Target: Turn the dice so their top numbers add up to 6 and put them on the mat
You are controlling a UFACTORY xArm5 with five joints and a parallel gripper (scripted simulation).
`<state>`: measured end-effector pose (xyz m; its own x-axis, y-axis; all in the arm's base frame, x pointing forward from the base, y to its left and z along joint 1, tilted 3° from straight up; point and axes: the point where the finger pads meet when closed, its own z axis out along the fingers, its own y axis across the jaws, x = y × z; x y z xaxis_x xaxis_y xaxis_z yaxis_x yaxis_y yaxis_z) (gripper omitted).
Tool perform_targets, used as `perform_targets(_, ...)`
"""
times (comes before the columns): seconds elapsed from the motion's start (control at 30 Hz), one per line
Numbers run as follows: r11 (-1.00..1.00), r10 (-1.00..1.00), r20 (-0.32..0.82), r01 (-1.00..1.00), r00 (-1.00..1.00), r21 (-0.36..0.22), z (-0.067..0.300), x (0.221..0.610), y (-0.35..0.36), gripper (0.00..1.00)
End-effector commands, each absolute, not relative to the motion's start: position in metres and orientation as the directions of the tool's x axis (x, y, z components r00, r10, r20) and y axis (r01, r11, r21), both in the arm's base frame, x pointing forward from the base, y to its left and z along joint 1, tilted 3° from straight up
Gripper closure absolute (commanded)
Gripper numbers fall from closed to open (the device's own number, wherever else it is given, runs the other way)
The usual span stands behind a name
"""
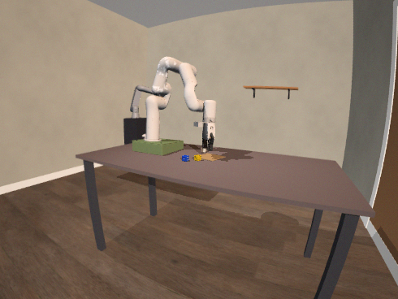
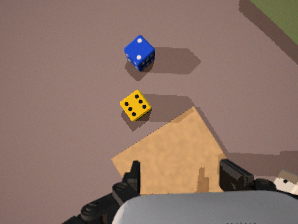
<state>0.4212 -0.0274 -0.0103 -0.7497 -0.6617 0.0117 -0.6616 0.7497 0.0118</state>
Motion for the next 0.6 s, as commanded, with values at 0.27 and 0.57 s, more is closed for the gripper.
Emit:
perform_targets(0.27,0.75,-0.661,0.01,-0.661,-0.75,0.007,-0.005,0.403,0.052,0.0)
perform_targets(0.57,0.75,-0.661,0.01,-0.661,-0.75,0.005,-0.002,0.391,0.104,0.0)
